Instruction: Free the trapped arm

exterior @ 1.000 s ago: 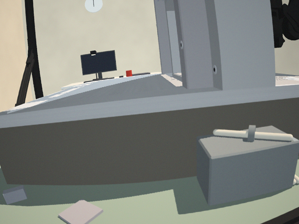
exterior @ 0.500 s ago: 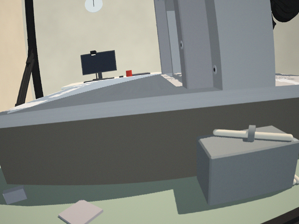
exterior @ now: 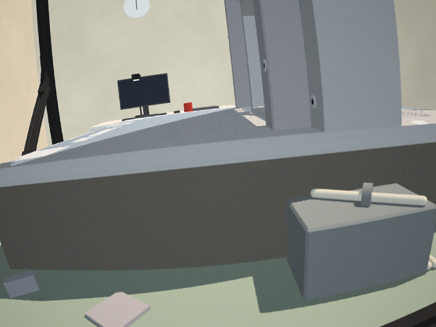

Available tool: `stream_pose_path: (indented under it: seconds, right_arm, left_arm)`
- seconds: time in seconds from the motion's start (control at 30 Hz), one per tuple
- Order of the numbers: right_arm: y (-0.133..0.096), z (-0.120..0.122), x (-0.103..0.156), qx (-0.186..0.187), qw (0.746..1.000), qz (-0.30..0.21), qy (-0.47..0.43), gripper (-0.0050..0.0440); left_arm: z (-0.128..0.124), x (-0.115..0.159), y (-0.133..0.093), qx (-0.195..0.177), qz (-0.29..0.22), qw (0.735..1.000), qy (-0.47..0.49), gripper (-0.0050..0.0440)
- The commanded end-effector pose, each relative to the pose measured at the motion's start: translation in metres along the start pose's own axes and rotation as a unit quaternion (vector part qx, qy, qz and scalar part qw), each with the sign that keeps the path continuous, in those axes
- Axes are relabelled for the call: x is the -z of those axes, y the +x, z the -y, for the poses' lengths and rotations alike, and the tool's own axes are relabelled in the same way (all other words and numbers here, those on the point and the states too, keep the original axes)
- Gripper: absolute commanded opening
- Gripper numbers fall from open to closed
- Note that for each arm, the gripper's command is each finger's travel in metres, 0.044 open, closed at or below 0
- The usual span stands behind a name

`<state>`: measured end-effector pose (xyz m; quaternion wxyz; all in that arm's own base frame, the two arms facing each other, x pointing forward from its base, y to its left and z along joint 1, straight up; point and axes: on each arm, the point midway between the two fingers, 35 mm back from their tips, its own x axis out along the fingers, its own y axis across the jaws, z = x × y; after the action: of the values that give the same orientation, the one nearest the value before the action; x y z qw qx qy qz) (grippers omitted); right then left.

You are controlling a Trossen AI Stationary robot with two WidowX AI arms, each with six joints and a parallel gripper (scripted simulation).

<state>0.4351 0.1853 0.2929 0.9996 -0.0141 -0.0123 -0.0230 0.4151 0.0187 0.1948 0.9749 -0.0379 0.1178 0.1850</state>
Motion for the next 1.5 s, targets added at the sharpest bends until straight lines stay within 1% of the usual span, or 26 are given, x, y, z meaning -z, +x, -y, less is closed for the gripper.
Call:
stream_pose_path:
  seconds: [0.0, 0.13, 0.2, 0.23, 0.3, 0.5, 0.7, 0.77, 0.8, 0.87, 1.0, 1.07, 1.33, 1.47]
  right_arm:
    - [-0.003, 0.0, -0.033, -0.003, 0.999, 0.038, 0.014, 0.04]
    - [-0.003, 0.0, -0.033, -0.003, 0.999, 0.038, 0.014, 0.04]
    - [-0.003, 0.0, -0.033, -0.003, 0.999, 0.038, 0.014, 0.04]
    - [-0.003, 0.0, -0.033, -0.003, 0.999, 0.038, 0.014, 0.04]
    - [-0.003, 0.0, -0.033, -0.003, 0.999, 0.038, 0.014, 0.04]
    - [-0.003, 0.0, -0.033, -0.003, 0.999, 0.038, 0.014, 0.04]
    - [-0.003, 0.0, -0.033, -0.003, 0.999, 0.038, 0.014, 0.04]
    - [-0.003, 0.0, -0.033, -0.003, 0.999, 0.038, 0.014, 0.04]
    - [-0.003, 0.0, -0.033, -0.003, 0.999, 0.038, 0.014, 0.04]
    - [-0.003, 0.0, -0.033, -0.003, 0.999, 0.038, 0.014, 0.04]
    - [-0.003, 0.0, -0.033, -0.003, 0.999, 0.038, 0.014, 0.04]
    - [-0.003, 0.0, -0.033, -0.003, 0.999, 0.038, 0.014, 0.04]
    - [-0.003, 0.0, -0.033, -0.003, 0.999, 0.038, 0.014, 0.04]
    - [-0.003, 0.0, -0.033, -0.003, 0.999, 0.038, 0.014, 0.04]
  left_arm:
    - [0.005, -0.024, -0.014, 0.0, -0.008, 1.0, -0.01, 0.04]
    - [0.006, -0.038, -0.029, 0.0, -0.028, 1.0, -0.009, 0.04]
    - [0.006, -0.038, -0.029, 0.0, -0.028, 1.0, -0.009, 0.04]
    - [0.005, -0.037, -0.033, -0.003, -0.043, 0.999, -0.003, 0.04]
    - [0.005, -0.052, -0.048, -0.001, -0.046, 0.999, -0.009, 0.04]
    - [-0.002, -0.073, -0.081, -0.003, -0.071, 0.997, -0.009, 0.04]
    - [-0.013, -0.084, -0.113, -0.008, -0.096, 0.995, -0.004, 0.04]
    - [-0.013, -0.084, -0.113, -0.008, -0.096, 0.995, -0.004, 0.04]
    - [-0.017, -0.081, -0.12, -0.012, -0.112, 0.994, 0.004, 0.04]
    - [-0.024, -0.092, -0.139, -0.011, -0.113, 0.994, -0.001, 0.04]
    - [-0.037, -0.093, -0.162, -0.017, -0.135, 0.991, 0.009, 0.04]
    - [-0.039, -0.093, -0.166, -0.018, -0.138, 0.99, 0.01, 0.04]
    - [-0.04, -0.093, -0.167, -0.017, -0.138, 0.99, 0.01, 0.04]
    - [-0.047, -0.093, -0.173, -0.011, -0.138, 0.99, 0.009, 0.04]
